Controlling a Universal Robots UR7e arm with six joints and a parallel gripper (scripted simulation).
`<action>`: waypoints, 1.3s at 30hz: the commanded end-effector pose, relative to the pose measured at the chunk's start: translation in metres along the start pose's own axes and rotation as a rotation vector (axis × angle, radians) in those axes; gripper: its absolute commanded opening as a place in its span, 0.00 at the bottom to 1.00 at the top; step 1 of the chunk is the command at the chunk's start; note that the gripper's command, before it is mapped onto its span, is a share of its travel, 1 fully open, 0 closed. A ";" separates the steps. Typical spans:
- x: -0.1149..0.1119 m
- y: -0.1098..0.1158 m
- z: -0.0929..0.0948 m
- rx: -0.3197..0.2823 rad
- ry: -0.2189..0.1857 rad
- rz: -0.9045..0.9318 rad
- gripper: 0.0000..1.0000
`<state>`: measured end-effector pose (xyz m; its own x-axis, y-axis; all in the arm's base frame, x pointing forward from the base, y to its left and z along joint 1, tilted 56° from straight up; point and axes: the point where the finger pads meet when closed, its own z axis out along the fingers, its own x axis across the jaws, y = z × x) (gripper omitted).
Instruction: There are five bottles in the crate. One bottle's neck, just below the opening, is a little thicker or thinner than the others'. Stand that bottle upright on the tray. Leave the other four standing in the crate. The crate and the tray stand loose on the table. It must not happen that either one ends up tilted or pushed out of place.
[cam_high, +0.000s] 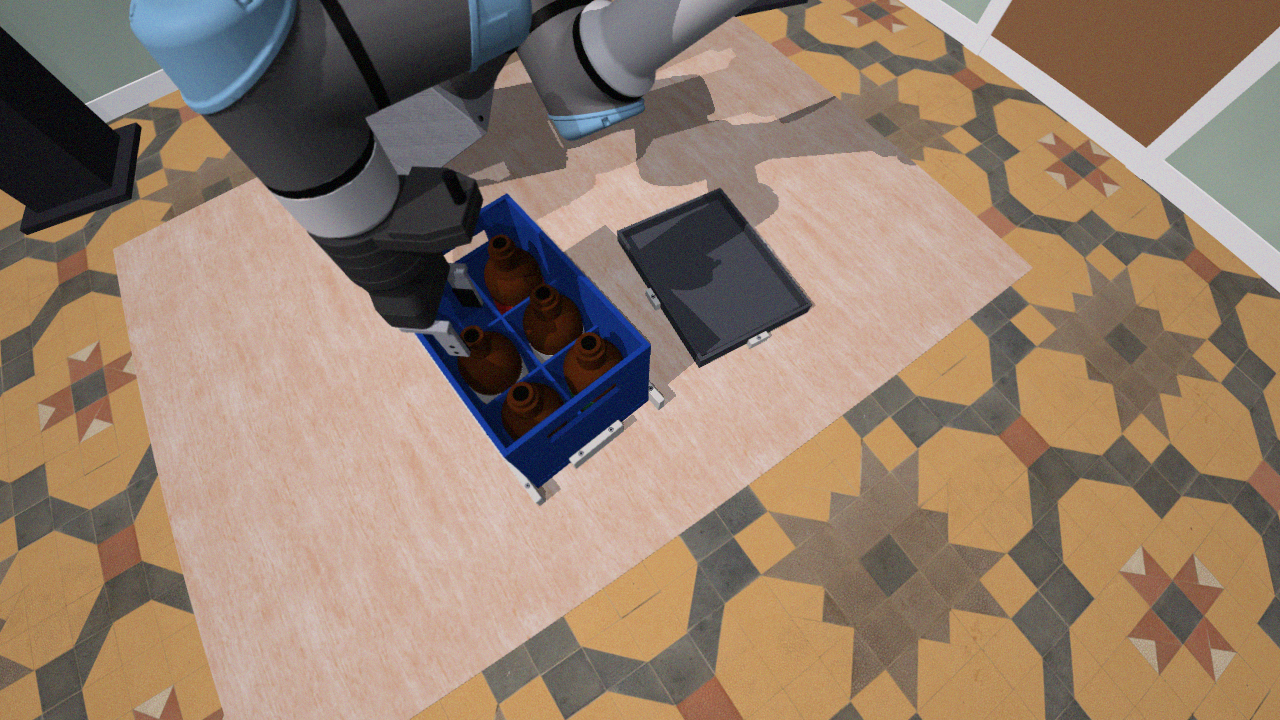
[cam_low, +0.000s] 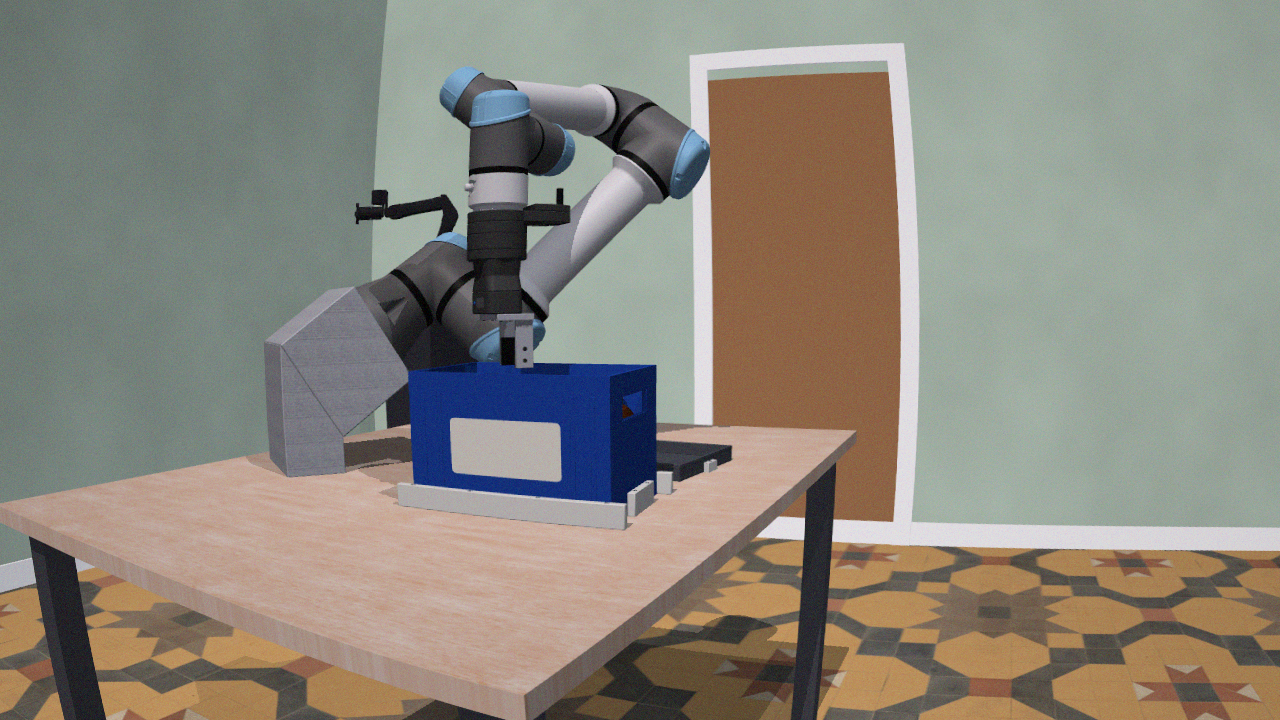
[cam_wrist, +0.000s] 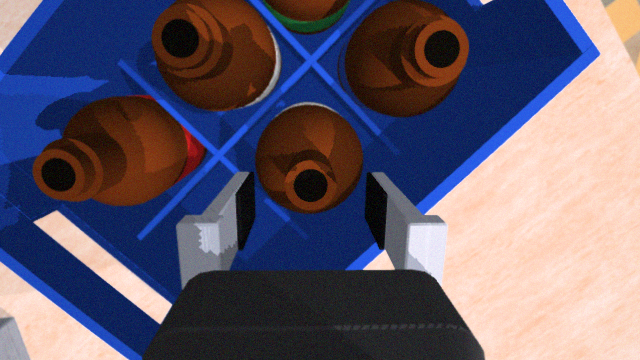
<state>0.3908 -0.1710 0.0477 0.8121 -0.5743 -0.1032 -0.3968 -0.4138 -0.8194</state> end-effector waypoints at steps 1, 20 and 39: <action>0.000 0.000 0.000 0.000 0.001 0.000 1.00; 0.000 0.000 0.001 0.000 0.001 0.000 1.00; 0.000 0.000 0.014 0.000 0.001 0.000 1.00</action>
<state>0.3959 -0.1624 0.0409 0.8121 -0.5743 -0.1033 -0.3967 -0.4137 -0.8194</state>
